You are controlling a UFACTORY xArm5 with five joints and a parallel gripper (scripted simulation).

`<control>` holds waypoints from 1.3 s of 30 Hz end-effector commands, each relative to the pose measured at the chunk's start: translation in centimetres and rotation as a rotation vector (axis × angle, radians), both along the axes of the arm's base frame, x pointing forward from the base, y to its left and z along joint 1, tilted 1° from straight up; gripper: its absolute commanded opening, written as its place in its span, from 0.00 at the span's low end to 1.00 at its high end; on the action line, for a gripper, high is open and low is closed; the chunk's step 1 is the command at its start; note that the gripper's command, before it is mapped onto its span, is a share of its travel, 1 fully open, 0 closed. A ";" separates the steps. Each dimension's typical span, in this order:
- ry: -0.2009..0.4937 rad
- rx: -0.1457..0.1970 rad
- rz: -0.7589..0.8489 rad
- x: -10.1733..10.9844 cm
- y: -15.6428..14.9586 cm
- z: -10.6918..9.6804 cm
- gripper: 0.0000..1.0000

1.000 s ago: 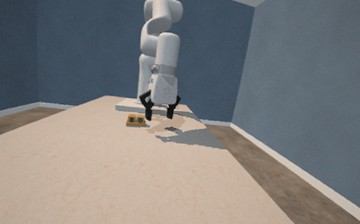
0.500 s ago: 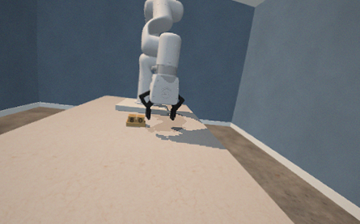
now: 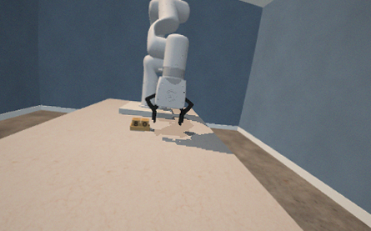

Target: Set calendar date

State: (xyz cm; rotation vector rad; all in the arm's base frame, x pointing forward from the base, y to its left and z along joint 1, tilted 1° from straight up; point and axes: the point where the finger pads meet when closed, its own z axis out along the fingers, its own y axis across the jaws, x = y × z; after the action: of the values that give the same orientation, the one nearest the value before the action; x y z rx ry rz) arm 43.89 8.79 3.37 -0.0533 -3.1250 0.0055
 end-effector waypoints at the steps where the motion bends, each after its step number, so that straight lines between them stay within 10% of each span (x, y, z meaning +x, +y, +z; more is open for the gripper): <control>1: -0.003 0.000 -0.016 0.2 0.1 0.1 1.00; 39: -0.003 0.000 -0.016 0.1 0.1 -3.6 1.00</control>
State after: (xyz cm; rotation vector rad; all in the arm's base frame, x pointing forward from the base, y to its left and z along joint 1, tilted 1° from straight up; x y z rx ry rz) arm 43.86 8.87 -0.39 -0.0785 -3.1243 0.0059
